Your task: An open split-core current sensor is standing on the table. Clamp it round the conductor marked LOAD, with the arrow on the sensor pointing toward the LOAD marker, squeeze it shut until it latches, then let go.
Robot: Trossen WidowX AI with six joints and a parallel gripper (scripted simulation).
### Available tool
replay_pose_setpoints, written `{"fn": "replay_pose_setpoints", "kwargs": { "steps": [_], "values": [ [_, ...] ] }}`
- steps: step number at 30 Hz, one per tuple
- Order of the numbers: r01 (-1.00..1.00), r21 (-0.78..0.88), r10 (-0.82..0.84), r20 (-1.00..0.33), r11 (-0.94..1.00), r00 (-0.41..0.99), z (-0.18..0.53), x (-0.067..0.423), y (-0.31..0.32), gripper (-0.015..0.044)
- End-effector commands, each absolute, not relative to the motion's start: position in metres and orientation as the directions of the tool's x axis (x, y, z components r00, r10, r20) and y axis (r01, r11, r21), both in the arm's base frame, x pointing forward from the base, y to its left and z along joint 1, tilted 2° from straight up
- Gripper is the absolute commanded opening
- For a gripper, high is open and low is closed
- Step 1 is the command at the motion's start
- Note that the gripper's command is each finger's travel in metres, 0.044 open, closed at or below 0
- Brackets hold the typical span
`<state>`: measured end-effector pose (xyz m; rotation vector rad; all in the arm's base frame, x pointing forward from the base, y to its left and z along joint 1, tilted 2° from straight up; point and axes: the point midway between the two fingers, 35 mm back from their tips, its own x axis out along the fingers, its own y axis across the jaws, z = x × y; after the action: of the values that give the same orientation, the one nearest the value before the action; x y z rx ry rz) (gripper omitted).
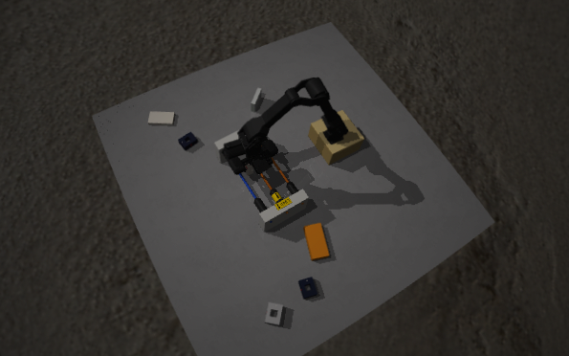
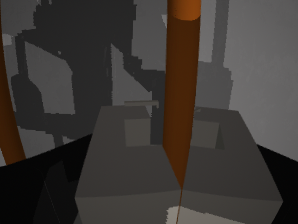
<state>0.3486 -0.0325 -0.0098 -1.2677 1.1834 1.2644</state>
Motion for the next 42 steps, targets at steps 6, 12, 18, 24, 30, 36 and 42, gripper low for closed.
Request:
{"fn": "replay_pose_setpoints", "kwargs": {
  "steps": [6, 12, 18, 24, 30, 36, 42],
  "values": [
    [-0.997, 0.005, -0.009, -1.0, -0.075, -0.004, -0.0095, 0.3489, -0.0324, 0.032],
    [-0.997, 0.005, -0.009, -1.0, -0.075, -0.004, -0.0095, 0.3489, -0.0324, 0.026],
    [-0.997, 0.005, -0.009, -1.0, -0.075, -0.004, -0.0095, 0.3489, -0.0324, 0.0103],
    [-0.997, 0.005, -0.009, -1.0, -0.075, -0.004, -0.0095, 0.3489, -0.0324, 0.0],
    [-0.997, 0.005, -0.009, -1.0, -0.075, -0.004, -0.0095, 0.3489, -0.0324, 0.0],
    [-0.997, 0.005, -0.009, -1.0, -0.075, -0.004, -0.0095, 0.3489, -0.0324, 0.0],
    [-0.997, 0.005, -0.009, -1.0, -0.075, -0.004, -0.0095, 0.3489, -0.0324, 0.0]
  ]
}}
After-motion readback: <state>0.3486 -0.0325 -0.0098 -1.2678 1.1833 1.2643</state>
